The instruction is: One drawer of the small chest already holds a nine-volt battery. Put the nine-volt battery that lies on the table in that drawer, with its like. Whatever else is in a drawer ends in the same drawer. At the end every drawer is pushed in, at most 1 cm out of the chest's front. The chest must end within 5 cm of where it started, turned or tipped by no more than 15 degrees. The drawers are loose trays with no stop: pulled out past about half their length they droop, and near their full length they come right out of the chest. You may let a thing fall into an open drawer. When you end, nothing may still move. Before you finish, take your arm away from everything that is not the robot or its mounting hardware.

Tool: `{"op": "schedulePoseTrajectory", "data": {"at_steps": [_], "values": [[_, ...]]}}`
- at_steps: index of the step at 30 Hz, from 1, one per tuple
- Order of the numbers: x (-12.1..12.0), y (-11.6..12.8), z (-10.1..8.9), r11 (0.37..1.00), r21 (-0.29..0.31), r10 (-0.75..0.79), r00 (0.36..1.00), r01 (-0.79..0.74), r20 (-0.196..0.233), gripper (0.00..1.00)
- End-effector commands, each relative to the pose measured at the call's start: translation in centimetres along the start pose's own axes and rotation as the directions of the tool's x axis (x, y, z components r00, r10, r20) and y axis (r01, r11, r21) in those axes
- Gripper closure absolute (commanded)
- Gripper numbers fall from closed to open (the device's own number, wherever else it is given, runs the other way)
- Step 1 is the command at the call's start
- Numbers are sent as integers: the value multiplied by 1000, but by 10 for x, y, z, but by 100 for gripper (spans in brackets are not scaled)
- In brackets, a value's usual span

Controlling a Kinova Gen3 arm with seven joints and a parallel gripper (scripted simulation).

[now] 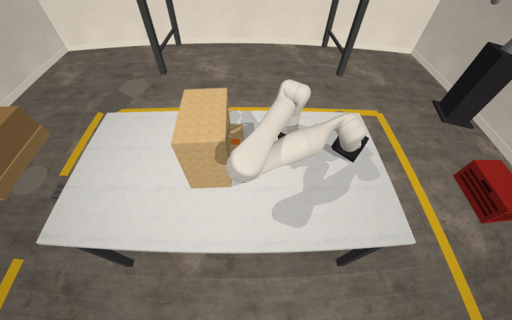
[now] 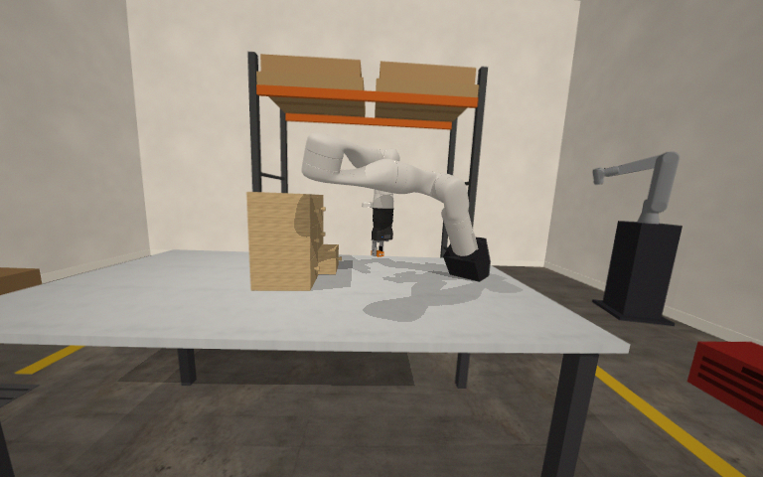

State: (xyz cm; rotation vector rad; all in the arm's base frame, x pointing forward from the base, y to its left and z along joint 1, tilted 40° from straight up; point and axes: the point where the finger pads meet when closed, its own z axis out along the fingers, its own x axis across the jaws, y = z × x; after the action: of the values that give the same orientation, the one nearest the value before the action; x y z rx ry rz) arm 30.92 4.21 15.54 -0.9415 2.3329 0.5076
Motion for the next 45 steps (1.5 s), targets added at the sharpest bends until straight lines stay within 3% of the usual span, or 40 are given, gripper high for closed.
{"op": "schedulePoseTrajectory", "data": {"at_steps": [1,20,45], "values": [[3,-6,-3,1000,8,-17,1000,17,6,49],[12,-21,-3,976,9,-218,976,218,4,49],[25,-43,-3,870,10,-493,870,493,1,49]]}}
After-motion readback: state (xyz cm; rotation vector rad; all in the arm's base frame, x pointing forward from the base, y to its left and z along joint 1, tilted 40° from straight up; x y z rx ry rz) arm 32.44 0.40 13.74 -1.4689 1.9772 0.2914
